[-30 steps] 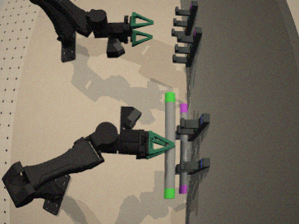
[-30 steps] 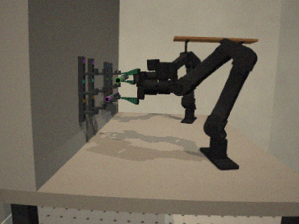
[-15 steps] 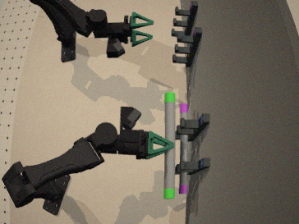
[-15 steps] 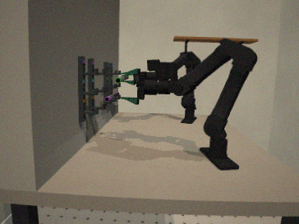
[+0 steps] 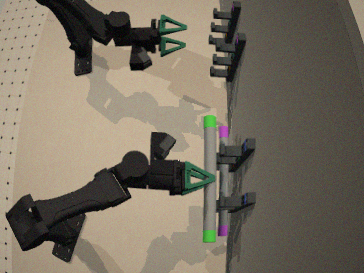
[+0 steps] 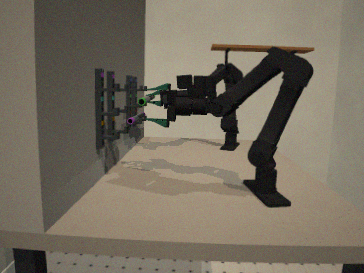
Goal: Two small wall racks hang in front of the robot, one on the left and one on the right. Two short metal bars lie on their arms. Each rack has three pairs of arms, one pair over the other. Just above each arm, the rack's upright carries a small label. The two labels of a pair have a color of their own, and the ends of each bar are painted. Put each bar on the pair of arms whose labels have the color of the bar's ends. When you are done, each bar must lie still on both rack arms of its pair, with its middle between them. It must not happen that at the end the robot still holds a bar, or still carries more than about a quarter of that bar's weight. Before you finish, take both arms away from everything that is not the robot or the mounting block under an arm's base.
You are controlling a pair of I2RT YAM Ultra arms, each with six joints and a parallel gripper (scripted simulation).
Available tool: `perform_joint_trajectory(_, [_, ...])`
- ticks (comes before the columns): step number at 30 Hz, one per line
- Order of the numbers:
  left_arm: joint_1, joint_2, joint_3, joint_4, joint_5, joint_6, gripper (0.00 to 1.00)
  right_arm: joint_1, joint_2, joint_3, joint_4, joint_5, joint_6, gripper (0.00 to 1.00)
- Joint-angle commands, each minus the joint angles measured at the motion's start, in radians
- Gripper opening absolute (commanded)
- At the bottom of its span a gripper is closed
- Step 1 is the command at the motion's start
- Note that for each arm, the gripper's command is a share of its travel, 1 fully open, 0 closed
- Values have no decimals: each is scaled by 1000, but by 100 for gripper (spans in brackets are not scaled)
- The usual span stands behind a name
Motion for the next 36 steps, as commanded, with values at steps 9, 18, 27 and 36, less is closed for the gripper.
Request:
perform_joint_trajectory(9, [-9,6,-10,11,-6,-1,100,-24,0,57,60,-24,0,0])
perform_joint_trajectory(18, [-9,6,-10,11,-6,-1,100,-35,19,94,43,-35,1,0])
perform_joint_trajectory(27, [-9,6,-10,11,-6,-1,100,-49,42,127,33,-48,0,0])
perform_joint_trajectory(36, [-9,6,-10,11,-6,-1,100,-59,62,153,26,-59,0,0])
